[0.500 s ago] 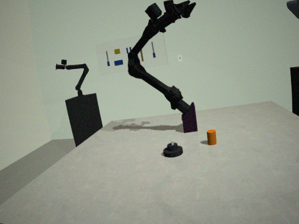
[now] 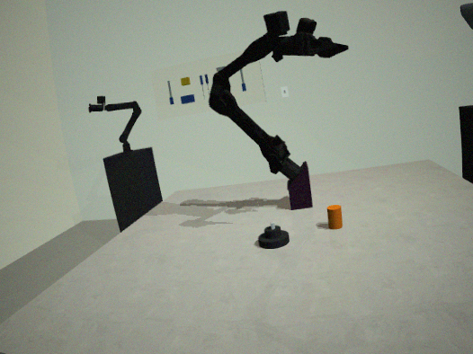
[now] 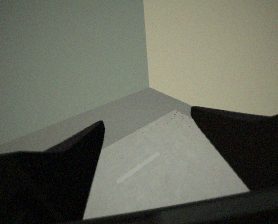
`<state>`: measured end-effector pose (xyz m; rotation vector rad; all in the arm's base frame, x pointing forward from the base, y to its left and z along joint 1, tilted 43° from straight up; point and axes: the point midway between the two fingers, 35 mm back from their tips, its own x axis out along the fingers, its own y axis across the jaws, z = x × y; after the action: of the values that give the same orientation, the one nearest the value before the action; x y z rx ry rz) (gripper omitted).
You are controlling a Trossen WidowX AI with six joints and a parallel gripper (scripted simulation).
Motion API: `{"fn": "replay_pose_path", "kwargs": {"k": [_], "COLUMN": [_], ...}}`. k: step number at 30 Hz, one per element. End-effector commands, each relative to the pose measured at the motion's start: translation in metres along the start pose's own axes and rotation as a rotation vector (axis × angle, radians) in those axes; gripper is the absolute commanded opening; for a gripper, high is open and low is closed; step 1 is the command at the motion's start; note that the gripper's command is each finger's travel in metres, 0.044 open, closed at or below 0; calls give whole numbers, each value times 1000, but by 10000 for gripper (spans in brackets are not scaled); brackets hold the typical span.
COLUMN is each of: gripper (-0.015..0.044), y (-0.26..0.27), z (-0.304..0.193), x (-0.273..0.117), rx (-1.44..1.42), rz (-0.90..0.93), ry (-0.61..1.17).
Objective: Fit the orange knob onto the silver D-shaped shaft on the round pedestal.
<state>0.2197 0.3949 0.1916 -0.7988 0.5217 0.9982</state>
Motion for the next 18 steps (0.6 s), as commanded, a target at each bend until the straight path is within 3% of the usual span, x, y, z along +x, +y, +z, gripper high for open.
{"fn": "replay_pose_path", "kwargs": {"k": [1, 9, 18], "gripper": [440, 440, 440], "y": [-9, -24, -30], "z": [-59, -188, -325], "x": [33, 62, 37], "rx": [-55, -182, -359], "rz": [-16, 27, 253], "ry": [225, 710, 1267]}}
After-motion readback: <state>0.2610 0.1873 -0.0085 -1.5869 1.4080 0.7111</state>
